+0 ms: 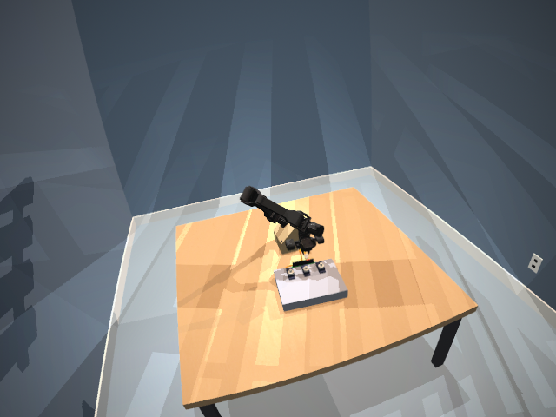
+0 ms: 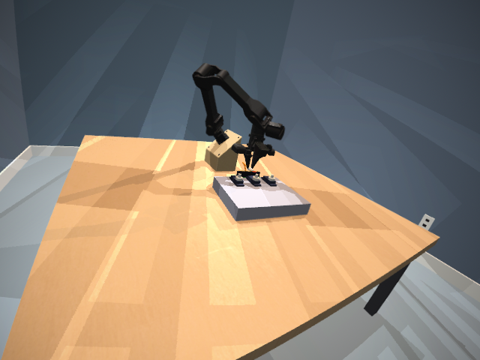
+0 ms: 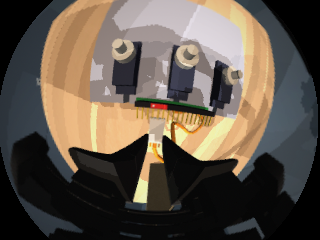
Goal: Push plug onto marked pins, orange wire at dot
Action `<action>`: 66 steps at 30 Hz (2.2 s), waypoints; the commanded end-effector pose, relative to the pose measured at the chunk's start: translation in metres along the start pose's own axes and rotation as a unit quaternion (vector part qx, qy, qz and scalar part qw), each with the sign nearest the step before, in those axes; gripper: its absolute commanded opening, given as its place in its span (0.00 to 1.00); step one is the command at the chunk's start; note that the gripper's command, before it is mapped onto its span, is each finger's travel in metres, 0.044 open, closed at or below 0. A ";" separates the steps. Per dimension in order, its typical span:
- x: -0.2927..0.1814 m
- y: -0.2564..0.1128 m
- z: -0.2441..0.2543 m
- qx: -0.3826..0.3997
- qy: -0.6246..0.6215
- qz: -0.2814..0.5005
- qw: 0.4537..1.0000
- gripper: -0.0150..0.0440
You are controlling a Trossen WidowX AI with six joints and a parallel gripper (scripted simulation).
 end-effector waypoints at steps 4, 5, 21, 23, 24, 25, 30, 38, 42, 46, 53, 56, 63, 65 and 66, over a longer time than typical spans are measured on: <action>0.006 -0.001 0.001 -0.001 0.000 -0.003 1.000 0.25; 0.007 -0.001 0.001 -0.001 0.000 -0.003 1.000 0.25; 0.015 0.000 0.003 -0.001 0.000 -0.003 1.000 0.30; 0.013 0.003 0.004 -0.001 0.000 -0.003 1.000 0.39; 0.013 0.003 0.004 -0.001 0.000 -0.003 1.000 0.43; 0.013 0.003 0.004 -0.001 0.000 -0.003 1.000 0.48; 0.014 -0.005 0.004 -0.001 0.000 -0.003 1.000 0.70; 0.013 -0.058 0.004 0.000 0.000 -0.002 1.000 1.00; 0.013 -0.058 0.004 0.000 0.000 -0.002 1.000 1.00; 0.013 -0.058 0.004 0.000 0.000 -0.002 1.000 1.00; 0.013 -0.058 0.004 0.000 0.000 -0.002 1.000 1.00; 0.013 -0.058 0.004 0.000 0.000 -0.002 1.000 1.00; 0.013 -0.058 0.004 0.000 0.000 -0.002 1.000 1.00; 0.013 -0.058 0.004 0.000 0.000 -0.002 1.000 1.00; 0.013 -0.058 0.004 0.000 0.000 -0.002 1.000 1.00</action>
Point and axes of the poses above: the point midway between the two fingers, 35 mm back from their tips, its own y axis out along the fingers, its own z axis across the jaws, x = y × z, the point moved 6 cm from there along -y, back along the fingers, and after that the axes turned 14 degrees about y, right-handed, at the moved point
